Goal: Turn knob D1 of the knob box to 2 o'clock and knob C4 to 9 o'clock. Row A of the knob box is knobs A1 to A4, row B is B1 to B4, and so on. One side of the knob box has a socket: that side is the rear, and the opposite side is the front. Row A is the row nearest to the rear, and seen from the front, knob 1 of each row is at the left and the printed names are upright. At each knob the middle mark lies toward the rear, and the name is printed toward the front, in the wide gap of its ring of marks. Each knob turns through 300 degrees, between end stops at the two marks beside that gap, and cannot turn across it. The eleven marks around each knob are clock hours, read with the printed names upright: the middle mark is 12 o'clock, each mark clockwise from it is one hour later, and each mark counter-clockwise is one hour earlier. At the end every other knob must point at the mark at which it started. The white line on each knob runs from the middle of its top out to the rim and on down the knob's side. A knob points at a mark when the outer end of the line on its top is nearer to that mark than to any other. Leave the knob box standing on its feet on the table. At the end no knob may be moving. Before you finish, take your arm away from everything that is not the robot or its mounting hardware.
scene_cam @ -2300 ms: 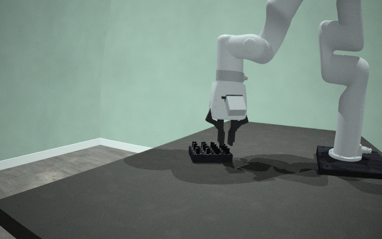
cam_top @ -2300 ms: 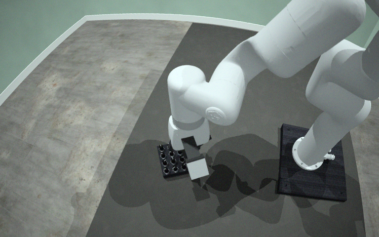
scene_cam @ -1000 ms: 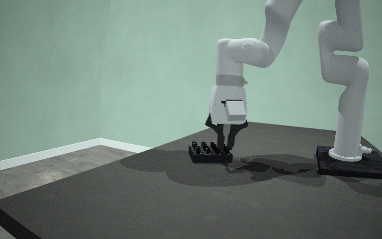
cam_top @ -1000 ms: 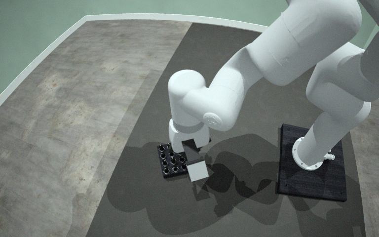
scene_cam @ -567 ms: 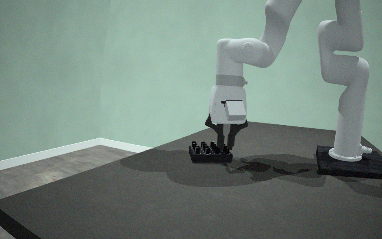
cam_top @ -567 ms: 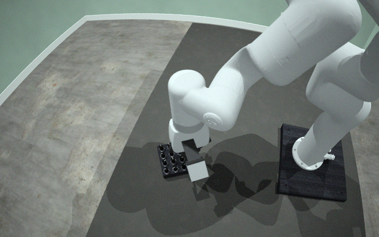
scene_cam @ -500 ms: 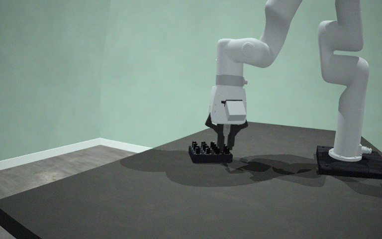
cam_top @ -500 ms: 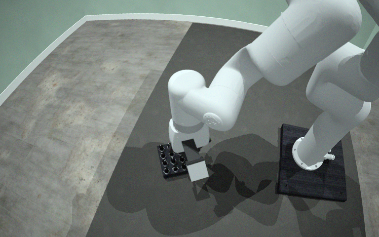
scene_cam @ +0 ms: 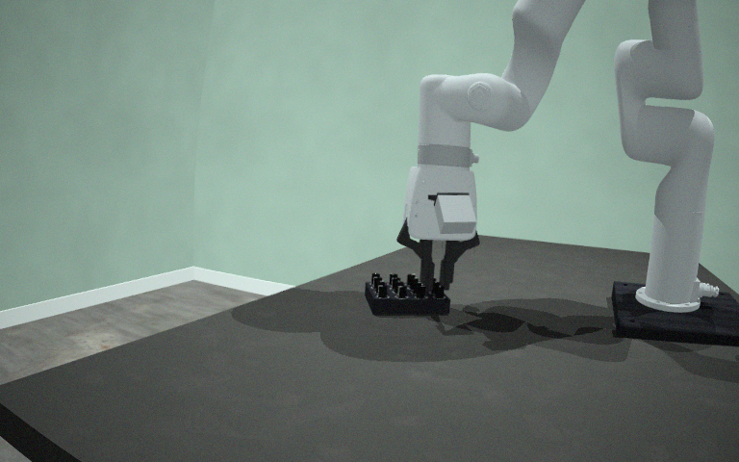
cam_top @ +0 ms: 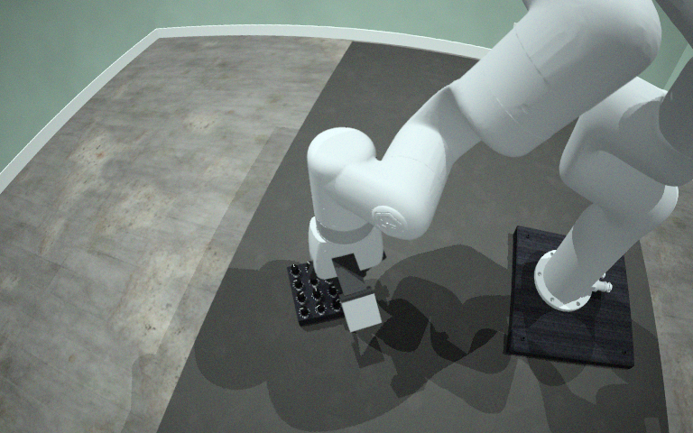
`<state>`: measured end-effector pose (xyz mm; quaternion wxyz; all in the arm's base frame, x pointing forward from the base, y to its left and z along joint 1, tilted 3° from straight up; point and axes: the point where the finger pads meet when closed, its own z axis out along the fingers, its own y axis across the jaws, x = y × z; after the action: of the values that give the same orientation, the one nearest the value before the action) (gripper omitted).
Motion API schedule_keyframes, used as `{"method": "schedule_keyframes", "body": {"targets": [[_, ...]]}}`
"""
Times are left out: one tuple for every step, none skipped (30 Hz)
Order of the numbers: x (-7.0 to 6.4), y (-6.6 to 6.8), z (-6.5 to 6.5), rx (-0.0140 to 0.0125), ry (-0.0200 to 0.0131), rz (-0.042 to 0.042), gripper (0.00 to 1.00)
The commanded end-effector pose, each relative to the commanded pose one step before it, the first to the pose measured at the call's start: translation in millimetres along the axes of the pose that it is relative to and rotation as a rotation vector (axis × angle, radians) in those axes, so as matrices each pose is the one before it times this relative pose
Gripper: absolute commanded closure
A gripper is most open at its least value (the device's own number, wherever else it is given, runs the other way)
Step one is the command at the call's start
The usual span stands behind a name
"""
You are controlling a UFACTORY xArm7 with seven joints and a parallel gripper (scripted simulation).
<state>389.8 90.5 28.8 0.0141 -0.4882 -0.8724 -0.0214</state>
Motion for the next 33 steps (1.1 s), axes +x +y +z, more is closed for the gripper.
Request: {"method": "schedule_keyframes", "body": {"targets": [[-0.43,1.19,-0.93,-0.00307,-0.0006,0.00022,0.81],[0.0,0.0,0.0,0.0,0.0,0.0,0.81],[0.0,0.0,0.0,0.0,0.0,0.0,0.81],[0.0,0.0,0.0,0.0,0.0,0.0,0.81],[0.0,0.0,0.0,0.0,0.0,0.0,0.81],[0.0,0.0,0.0,0.0,0.0,0.0,0.92],[0.0,0.0,0.0,0.0,0.0,0.0,0.92],[0.0,0.0,0.0,0.0,0.0,0.0,0.92],[0.0,0.0,0.0,0.0,0.0,0.0,0.92],[0.0,0.0,0.0,0.0,0.0,0.0,0.92],[0.0,0.0,0.0,0.0,0.0,0.0,0.92],[0.0,0.0,0.0,0.0,0.0,0.0,0.92],[0.0,0.0,0.0,0.0,0.0,0.0,0.92],[0.0,0.0,0.0,0.0,0.0,0.0,0.92],[0.0,0.0,0.0,0.0,0.0,0.0,0.92],[0.0,0.0,0.0,0.0,0.0,0.0,0.92],[0.0,0.0,0.0,0.0,0.0,0.0,0.92],[0.0,0.0,0.0,0.0,0.0,0.0,0.92],[0.0,0.0,0.0,0.0,0.0,0.0,0.92],[0.0,0.0,0.0,0.0,0.0,0.0,0.92],[0.0,0.0,0.0,0.0,0.0,0.0,0.92],[0.0,0.0,0.0,0.0,0.0,0.0,0.92],[0.0,0.0,0.0,0.0,0.0,0.0,0.92],[0.0,0.0,0.0,0.0,0.0,0.0,0.92],[0.0,0.0,0.0,0.0,0.0,0.0,0.92],[0.0,0.0,0.0,0.0,0.0,0.0,0.92],[0.0,0.0,0.0,0.0,0.0,0.0,0.92],[0.0,0.0,0.0,0.0,0.0,0.0,0.92],[0.0,0.0,0.0,0.0,0.0,0.0,0.92],[0.0,0.0,0.0,0.0,0.0,0.0,0.92],[0.0,0.0,0.0,0.0,0.0,0.0,0.92],[0.0,0.0,0.0,0.0,0.0,0.0,0.92],[0.0,0.0,0.0,0.0,0.0,0.0,0.92]]}}
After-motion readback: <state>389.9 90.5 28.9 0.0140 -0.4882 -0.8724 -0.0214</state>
